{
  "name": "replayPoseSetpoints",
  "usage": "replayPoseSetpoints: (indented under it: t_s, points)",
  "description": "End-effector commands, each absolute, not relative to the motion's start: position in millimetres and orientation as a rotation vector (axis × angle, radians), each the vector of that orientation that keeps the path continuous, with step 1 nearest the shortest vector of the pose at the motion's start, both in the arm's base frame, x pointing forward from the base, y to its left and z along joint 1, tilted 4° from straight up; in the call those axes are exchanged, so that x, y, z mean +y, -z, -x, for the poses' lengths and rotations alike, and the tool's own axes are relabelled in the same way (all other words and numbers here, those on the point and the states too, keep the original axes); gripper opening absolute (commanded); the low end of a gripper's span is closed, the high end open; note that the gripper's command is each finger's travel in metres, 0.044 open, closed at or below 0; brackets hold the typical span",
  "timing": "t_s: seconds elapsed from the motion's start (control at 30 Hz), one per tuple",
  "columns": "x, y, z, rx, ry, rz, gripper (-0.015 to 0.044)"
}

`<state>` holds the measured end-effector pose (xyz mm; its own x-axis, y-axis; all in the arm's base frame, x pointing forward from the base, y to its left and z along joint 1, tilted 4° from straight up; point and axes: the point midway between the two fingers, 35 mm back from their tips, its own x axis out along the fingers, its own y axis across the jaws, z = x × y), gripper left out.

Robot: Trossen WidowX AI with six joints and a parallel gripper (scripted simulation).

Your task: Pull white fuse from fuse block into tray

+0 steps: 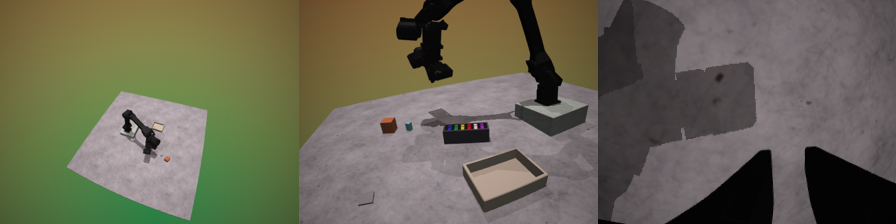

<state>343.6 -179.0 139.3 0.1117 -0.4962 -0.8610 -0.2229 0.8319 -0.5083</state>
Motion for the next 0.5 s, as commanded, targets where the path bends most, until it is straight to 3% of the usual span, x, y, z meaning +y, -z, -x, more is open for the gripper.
replayPoseSetpoints:
  t_s: [0.0,0.3,0.47]
  points:
    - [-113,-118,-341,1.462,-0.093,0.734,0.0063]
    - [20,-73,-290,1.365,-0.795,0.991,0.0063]
    - [35,-68,-276,1.34,-0.9,1.025,0.0063]
